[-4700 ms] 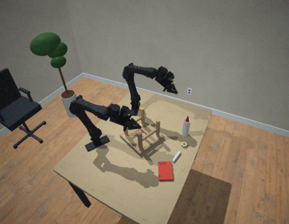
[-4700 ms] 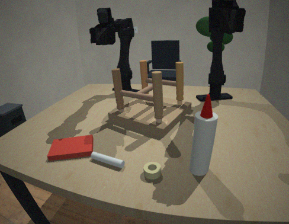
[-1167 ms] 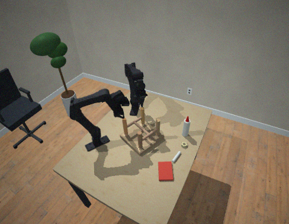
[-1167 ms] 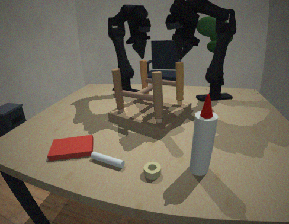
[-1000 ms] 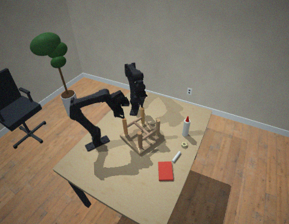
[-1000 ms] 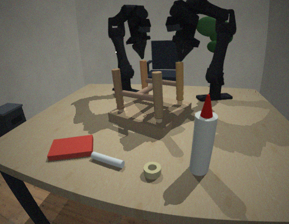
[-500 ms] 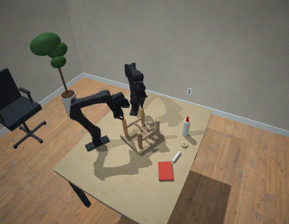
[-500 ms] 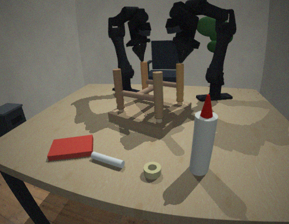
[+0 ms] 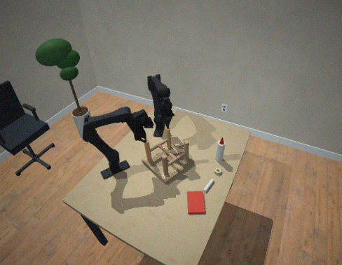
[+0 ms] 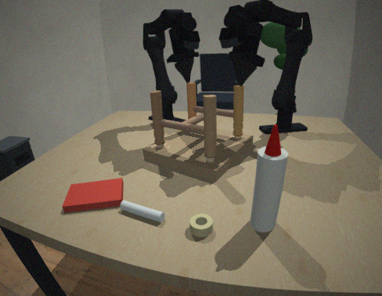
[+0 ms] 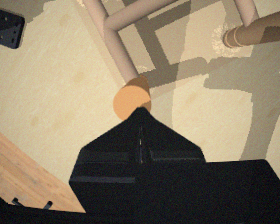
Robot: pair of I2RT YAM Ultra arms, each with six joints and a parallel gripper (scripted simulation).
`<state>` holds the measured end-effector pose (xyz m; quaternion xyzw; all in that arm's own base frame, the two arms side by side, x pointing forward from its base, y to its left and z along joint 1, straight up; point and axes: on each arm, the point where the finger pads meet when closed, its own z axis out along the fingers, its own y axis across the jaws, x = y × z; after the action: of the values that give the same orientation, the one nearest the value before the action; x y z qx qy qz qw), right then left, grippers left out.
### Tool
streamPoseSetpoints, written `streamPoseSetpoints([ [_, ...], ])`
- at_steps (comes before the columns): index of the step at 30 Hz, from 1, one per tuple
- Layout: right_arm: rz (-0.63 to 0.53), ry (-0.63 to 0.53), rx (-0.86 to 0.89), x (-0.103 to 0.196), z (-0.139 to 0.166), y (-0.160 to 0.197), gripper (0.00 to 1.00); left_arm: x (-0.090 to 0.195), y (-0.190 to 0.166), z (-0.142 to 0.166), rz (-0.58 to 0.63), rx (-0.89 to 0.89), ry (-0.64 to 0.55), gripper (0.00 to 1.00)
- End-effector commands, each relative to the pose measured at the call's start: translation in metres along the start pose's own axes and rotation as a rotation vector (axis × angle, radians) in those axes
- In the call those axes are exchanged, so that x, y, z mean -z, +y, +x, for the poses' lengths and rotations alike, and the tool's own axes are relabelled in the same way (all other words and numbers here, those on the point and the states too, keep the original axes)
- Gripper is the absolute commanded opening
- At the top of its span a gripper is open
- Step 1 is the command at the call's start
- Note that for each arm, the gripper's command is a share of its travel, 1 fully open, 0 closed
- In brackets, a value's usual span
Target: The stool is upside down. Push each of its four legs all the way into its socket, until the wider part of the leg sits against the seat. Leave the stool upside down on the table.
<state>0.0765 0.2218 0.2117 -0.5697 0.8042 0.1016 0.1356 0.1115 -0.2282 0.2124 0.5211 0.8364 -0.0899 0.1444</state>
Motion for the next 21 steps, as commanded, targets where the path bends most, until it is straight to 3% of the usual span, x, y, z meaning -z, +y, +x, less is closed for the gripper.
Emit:
streamPoseSetpoints([
  [1,0.007,0.092,0.000,-0.012,0.017,-0.001,0.00,-0.013,0.000,0.018,0.000,-0.001,0.098,0.00],
  [21,0.006,0.273,0.002,-0.031,0.057,-0.004,0.00,-0.032,0.001,0.057,0.003,-0.002,0.281,0.00],
])
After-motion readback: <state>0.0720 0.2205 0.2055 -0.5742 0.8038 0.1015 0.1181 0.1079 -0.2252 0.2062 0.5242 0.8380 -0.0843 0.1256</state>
